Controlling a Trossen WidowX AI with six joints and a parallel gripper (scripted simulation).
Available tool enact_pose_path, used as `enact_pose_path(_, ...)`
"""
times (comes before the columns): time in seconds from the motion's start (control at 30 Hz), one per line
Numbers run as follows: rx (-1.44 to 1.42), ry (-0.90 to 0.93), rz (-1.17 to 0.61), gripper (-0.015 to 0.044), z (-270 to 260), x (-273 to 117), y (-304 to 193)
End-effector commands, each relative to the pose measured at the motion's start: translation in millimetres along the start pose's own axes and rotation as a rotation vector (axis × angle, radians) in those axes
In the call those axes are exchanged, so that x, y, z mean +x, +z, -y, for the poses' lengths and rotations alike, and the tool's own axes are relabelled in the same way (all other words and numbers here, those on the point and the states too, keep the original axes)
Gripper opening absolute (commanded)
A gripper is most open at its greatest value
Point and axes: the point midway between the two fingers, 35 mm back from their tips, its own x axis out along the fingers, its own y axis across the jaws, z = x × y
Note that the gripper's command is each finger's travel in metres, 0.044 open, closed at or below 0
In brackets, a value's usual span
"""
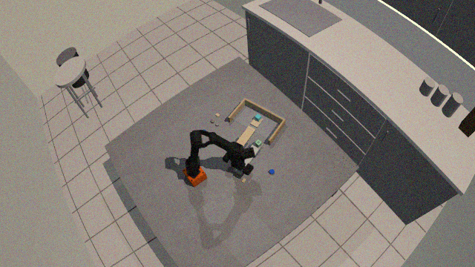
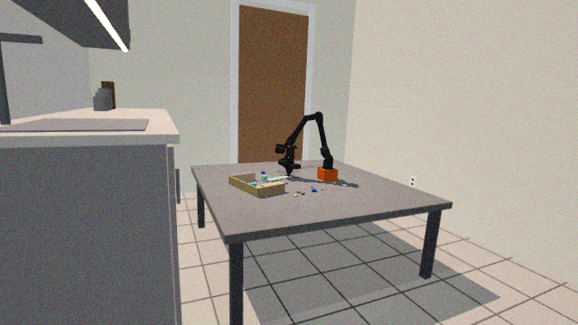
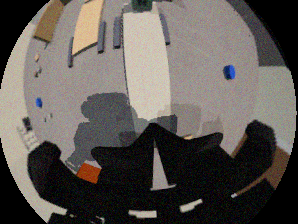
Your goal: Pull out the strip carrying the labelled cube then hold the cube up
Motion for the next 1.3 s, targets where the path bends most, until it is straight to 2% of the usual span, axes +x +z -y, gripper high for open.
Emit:
enact_pose_path(0.0,0.004,0.014,-0.024,0.0,-4,5,-13)
enact_pose_path(0.37,0.004,0.014,-0.024,0.0,-4,5,-18)
enact_pose_path(0.53,0.004,0.013,-0.022,0.0,1,-39,-8)
enact_pose_path(0.67,0.004,0.014,-0.023,0.0,1,-41,-8)
enact_pose_path(0.87,0.162,0.012,-0.022,0.0157,0,-42,16)
enact_pose_path(1.2,0.162,0.012,-0.019,0.042,0,-44,55)
enact_pose_path(1.27,0.162,0.012,-0.019,0.044,0,-45,63)
